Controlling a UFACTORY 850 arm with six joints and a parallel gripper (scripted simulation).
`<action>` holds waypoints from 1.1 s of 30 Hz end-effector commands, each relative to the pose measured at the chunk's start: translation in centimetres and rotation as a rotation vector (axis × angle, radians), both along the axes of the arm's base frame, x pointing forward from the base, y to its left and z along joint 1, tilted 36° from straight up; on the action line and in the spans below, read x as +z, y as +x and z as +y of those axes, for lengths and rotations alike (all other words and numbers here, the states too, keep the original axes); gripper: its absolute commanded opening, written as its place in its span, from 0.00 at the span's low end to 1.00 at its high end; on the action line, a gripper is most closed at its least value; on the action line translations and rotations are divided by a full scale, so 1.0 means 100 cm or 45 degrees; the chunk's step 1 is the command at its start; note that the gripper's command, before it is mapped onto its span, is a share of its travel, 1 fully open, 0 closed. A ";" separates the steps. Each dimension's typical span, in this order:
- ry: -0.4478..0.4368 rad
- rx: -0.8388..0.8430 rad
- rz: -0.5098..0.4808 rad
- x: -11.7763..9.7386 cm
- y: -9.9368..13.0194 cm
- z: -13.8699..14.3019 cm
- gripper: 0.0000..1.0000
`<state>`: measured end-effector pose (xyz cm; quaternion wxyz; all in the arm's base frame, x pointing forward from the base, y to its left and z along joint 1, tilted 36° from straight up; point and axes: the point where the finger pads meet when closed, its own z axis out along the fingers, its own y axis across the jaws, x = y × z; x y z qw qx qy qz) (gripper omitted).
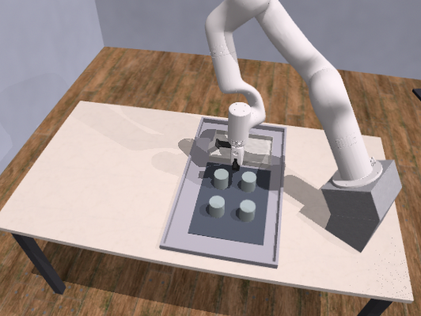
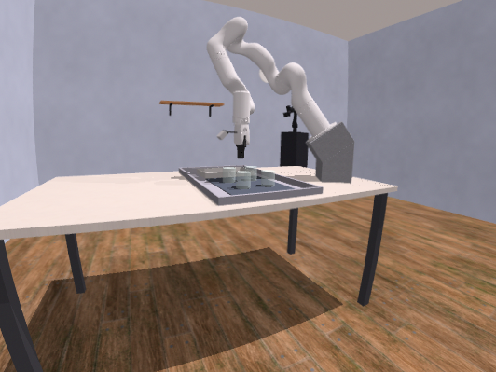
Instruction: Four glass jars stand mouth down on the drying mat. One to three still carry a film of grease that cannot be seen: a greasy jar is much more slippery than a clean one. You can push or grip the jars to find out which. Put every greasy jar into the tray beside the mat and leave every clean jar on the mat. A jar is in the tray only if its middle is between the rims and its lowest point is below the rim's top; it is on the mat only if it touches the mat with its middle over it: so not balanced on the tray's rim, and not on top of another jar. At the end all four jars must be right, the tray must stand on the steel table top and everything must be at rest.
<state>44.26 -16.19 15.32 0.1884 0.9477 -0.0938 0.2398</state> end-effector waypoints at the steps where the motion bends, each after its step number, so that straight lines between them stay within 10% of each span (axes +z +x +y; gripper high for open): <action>1: 0.000 0.002 -0.005 -0.014 0.008 -0.008 0.00; 10: 0.000 0.002 -0.005 -0.049 0.026 -0.025 0.00; 33: 0.000 0.002 -0.005 -0.048 0.028 -0.025 0.00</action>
